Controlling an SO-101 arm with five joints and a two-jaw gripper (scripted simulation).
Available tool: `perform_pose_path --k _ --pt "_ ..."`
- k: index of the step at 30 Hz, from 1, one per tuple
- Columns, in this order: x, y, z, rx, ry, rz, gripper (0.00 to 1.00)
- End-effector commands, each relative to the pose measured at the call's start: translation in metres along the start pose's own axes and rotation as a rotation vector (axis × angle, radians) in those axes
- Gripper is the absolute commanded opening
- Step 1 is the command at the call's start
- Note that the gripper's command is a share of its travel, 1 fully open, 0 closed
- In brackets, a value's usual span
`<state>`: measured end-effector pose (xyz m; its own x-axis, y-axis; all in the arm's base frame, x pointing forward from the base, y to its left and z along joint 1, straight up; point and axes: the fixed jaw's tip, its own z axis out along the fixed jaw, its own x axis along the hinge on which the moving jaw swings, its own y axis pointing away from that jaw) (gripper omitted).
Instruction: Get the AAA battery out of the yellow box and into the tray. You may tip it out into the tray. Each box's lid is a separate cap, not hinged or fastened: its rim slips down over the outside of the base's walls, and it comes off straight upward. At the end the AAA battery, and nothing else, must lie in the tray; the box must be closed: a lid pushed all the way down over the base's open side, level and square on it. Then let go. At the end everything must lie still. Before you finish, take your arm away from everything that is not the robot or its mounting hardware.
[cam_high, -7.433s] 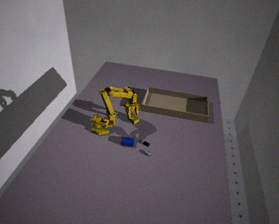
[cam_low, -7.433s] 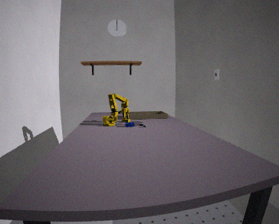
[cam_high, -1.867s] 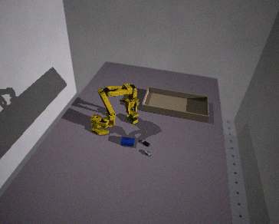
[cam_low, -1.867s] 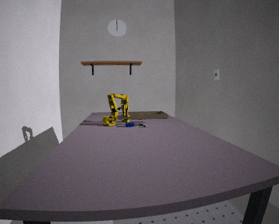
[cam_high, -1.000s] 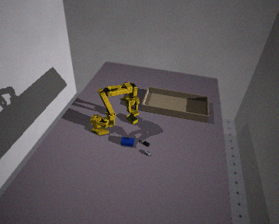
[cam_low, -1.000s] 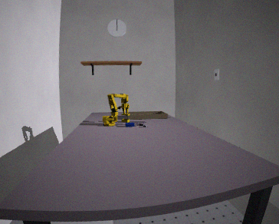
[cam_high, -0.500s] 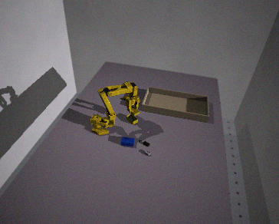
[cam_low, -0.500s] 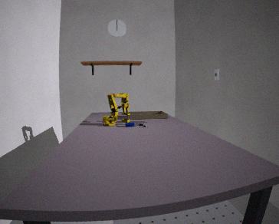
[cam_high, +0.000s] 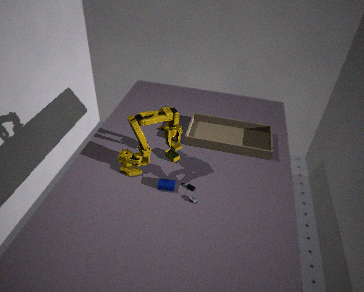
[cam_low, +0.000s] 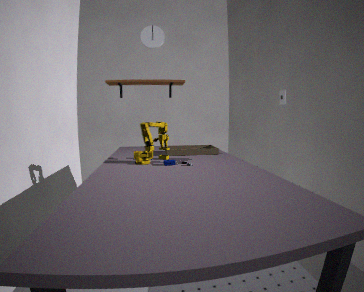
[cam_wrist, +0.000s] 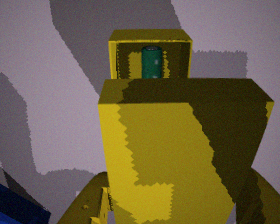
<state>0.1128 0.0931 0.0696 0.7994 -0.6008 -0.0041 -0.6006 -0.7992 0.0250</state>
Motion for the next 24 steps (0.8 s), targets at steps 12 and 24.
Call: perform_pose_path --k 12,24 --pt "-0.0008 -0.0018 -0.0012 0.025 0.004 0.002 0.21" --pt "-0.0010 -0.0011 0.0010 0.025 0.004 0.002 0.21"
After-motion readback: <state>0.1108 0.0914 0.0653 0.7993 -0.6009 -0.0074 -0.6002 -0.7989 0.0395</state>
